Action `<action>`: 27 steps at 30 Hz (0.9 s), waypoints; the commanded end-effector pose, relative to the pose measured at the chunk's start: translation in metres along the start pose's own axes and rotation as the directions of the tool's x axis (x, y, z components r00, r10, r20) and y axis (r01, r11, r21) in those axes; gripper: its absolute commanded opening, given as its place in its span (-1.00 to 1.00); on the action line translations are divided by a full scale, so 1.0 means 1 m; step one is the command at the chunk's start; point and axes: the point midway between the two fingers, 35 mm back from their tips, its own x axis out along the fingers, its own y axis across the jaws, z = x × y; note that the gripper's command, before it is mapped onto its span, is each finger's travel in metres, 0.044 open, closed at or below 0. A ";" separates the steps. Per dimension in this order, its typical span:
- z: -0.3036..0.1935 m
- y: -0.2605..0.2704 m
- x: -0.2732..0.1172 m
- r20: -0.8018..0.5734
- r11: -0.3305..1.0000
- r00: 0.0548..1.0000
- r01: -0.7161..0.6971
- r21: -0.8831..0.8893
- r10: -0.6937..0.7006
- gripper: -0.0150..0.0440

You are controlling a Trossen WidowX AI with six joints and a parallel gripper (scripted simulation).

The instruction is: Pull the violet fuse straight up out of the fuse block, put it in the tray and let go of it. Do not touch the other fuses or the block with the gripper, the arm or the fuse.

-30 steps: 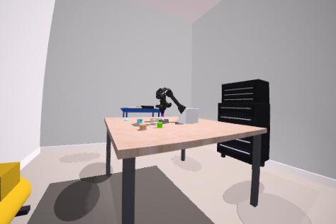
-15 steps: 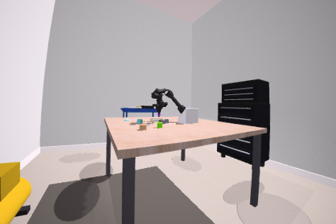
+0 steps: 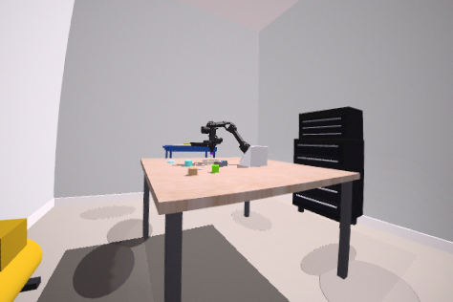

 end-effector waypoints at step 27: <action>-0.008 0.014 0.036 -0.007 1.000 1.000 -0.012 -0.011 0.012 -0.49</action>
